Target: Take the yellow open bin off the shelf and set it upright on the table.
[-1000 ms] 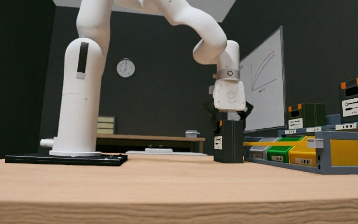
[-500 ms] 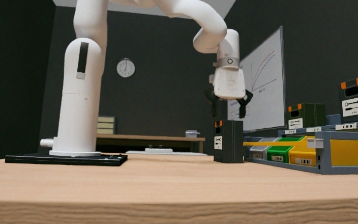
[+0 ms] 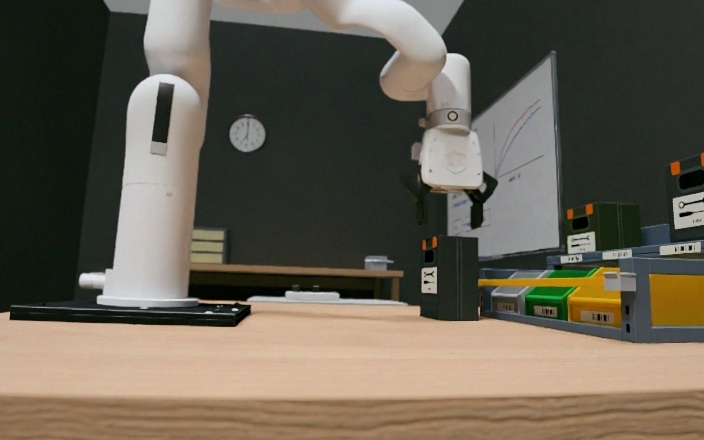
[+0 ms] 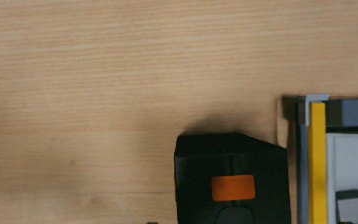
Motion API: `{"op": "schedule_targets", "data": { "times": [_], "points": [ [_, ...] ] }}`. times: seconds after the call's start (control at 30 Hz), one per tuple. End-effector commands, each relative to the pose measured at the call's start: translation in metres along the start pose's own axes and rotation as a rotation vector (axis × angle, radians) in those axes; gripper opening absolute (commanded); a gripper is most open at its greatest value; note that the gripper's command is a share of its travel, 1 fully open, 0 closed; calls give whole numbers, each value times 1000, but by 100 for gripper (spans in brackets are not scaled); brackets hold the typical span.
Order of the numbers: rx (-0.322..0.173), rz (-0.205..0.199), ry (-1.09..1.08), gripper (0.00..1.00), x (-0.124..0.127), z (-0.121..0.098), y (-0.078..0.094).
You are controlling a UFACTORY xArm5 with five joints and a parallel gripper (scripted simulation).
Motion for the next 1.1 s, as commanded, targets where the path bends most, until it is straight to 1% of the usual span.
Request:
{"op": "schedule_targets", "data": {
  "times": [0.0,0.4,0.47,1.07],
  "points": [
    [3,-2,0,100,5,-4,-1],
    [3,-2,0,100,32,-31,-1],
    [3,-2,0,100,32,-31,-1],
    [3,-3,0,100,66,-65,-1]
  ]
}}
Point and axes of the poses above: the point where the finger pads meet when closed, its own y axis out along the fingers, its own x axis across the jaws, z = x × y, the point moved 2 cm from there along -y, back along the fingers, and after that the axes turned 10 degrees about y, right-handed, at the moved point
